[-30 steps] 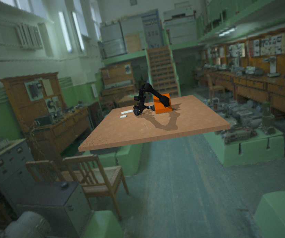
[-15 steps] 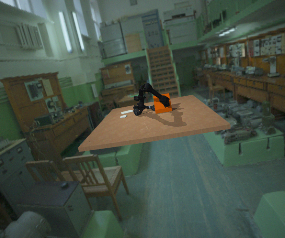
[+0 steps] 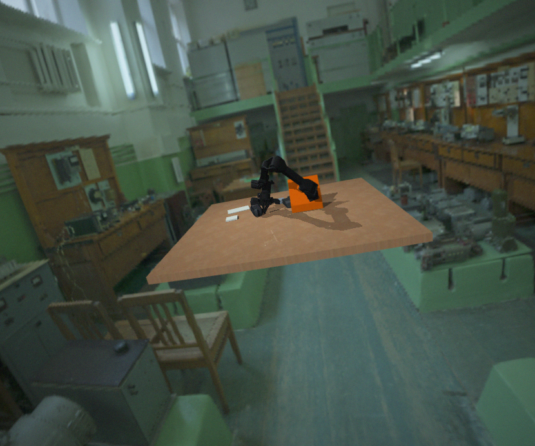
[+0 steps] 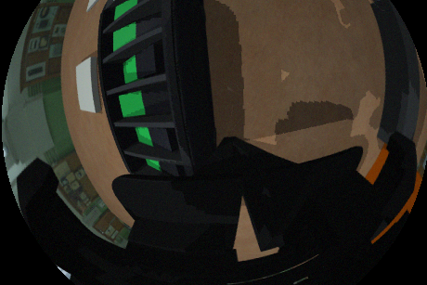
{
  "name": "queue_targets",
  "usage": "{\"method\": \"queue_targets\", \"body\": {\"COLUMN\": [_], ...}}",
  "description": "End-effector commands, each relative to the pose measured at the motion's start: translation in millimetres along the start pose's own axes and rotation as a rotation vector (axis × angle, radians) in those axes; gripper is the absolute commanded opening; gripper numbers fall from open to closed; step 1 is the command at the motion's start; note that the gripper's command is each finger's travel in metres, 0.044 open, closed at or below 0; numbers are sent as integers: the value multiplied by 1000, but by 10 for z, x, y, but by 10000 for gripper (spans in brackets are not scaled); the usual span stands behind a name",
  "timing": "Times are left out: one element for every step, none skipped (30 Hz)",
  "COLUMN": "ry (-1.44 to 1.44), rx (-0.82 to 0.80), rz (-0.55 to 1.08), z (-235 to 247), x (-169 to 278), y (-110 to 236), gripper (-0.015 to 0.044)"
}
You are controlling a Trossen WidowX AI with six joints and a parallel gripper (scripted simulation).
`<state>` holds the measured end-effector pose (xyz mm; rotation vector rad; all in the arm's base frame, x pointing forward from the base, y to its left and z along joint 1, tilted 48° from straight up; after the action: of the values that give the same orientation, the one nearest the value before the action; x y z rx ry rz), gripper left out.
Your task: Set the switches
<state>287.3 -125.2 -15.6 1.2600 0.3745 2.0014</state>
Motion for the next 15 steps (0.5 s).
{"method": "queue_targets", "body": {"ry": [36, 36, 36, 36, 36, 36, 36, 36, 36, 36, 36, 36, 36, 36, 36], "rx": [-8, -8, -8, -8, -8, -8, -8, -8, -8, -8, -8, -8, -8, -8, -8], "rz": [-2, -2, -2, -2, -2, -2, -2, -2, -2, -2, -2, -2, -2, -2, -2], "z": [105, 105, 106, 106, 106, 106, 107, 108, 109, 110, 113, 115, 115, 116, 116], "x": [-6, -6, -7, -7, -7, -7, -7, -7, -7, -7, -9, -11, -12, -14, -14], "y": [-39, -39, -39, -39, -39, -39, -39, -40, -40, -40, -41, -42, -42, -42, -42], "gripper": [0, 0, 0, 0, 0, 0, 0, 0, 0, 0, 0, 0, 0, 0, 0]}}
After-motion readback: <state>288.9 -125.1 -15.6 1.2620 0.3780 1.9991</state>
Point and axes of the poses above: the point midway between the two fingers, 35 mm back from their tips, its own y axis back along the fingers, its own z axis across the jaws, x = y × z, the point moved 8 cm from there along y, back along the fingers, and after that the axes turned 7 degrees about y, right-handed, at the moved point
